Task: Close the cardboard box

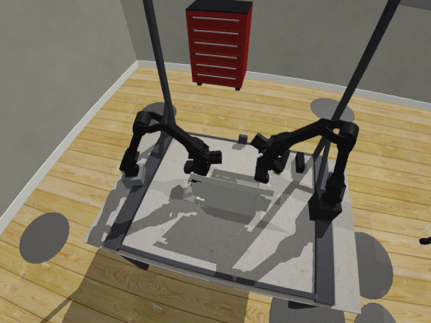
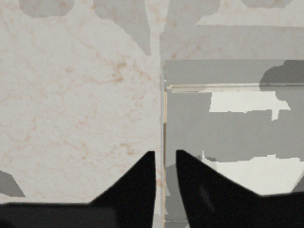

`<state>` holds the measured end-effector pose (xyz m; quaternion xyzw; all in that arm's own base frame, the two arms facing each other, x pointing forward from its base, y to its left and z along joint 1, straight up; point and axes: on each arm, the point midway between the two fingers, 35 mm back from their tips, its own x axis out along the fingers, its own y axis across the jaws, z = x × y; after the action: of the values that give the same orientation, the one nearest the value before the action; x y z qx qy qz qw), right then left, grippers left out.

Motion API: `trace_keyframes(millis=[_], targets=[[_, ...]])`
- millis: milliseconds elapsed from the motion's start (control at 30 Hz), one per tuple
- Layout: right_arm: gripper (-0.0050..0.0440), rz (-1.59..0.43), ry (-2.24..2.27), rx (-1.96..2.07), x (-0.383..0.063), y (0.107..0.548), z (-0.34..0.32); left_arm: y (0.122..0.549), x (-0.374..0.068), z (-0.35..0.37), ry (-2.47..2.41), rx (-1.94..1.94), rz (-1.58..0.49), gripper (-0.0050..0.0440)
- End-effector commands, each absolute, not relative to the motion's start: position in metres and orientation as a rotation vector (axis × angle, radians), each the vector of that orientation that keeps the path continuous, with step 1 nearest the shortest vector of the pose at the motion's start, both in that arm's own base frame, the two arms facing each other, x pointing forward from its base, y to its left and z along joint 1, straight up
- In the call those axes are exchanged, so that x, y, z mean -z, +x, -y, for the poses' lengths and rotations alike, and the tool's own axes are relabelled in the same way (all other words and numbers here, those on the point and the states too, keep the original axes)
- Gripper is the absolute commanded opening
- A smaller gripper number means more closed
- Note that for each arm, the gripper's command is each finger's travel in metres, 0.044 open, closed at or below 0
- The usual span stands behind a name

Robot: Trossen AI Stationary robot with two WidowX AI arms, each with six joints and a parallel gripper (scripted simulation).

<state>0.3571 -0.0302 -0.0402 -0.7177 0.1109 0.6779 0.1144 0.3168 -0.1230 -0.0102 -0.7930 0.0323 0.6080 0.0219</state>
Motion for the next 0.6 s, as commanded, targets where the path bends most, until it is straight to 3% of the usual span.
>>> trace_keyframes(millis=[0,567], targets=[[0.0251,-0.325,-2.085,-2.010,0.043,0.353,0.030,0.322,0.002,0.125,-2.481,-1.855,-0.109,0.0057],[0.0251,-0.324,-2.108,-1.982,0.025,0.360,0.031,0.322,0.002,0.125,-2.481,-1.855,-0.109,0.0057]])
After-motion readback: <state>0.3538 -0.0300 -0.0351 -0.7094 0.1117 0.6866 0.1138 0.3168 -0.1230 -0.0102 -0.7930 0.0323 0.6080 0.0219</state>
